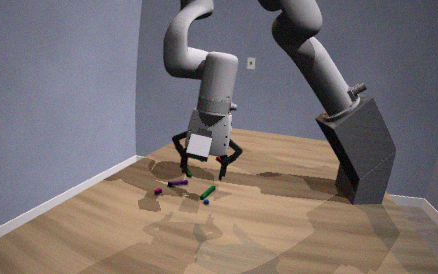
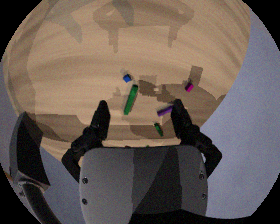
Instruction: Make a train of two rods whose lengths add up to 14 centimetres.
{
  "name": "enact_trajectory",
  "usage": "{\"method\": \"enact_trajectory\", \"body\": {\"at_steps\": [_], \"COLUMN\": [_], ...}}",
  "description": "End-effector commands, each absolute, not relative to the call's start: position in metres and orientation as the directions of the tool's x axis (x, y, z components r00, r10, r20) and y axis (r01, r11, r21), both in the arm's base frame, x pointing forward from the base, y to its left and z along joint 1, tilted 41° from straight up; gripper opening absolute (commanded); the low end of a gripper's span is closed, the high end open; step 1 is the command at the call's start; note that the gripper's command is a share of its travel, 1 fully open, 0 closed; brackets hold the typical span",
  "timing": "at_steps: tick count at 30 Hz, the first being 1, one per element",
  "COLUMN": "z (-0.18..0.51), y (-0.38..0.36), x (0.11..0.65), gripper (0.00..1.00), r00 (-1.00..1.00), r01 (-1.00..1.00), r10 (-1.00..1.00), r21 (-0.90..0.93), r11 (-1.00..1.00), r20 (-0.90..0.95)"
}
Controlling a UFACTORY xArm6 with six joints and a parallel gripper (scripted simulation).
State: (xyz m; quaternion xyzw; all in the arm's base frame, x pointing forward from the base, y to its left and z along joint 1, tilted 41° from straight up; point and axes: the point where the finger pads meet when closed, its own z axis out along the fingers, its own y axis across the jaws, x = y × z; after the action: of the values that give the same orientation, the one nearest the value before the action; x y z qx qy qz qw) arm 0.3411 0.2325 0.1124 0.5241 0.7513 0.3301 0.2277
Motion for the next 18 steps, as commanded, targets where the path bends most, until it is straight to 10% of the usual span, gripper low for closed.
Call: {"method": "enact_trajectory", "body": {"at_steps": [1, 18], "z": [0.104, 0.073], "y": [0.222, 0.187], "x": [0.338, 0.326], "gripper": [1.0, 1.0], "r00": [-0.325, -0.2], "r01": [0.666, 0.766], "r10": [0.944, 0.968], "r21": [0.722, 0.64], "r11": [0.191, 0.057], "r20": [0.05, 0.154]}}
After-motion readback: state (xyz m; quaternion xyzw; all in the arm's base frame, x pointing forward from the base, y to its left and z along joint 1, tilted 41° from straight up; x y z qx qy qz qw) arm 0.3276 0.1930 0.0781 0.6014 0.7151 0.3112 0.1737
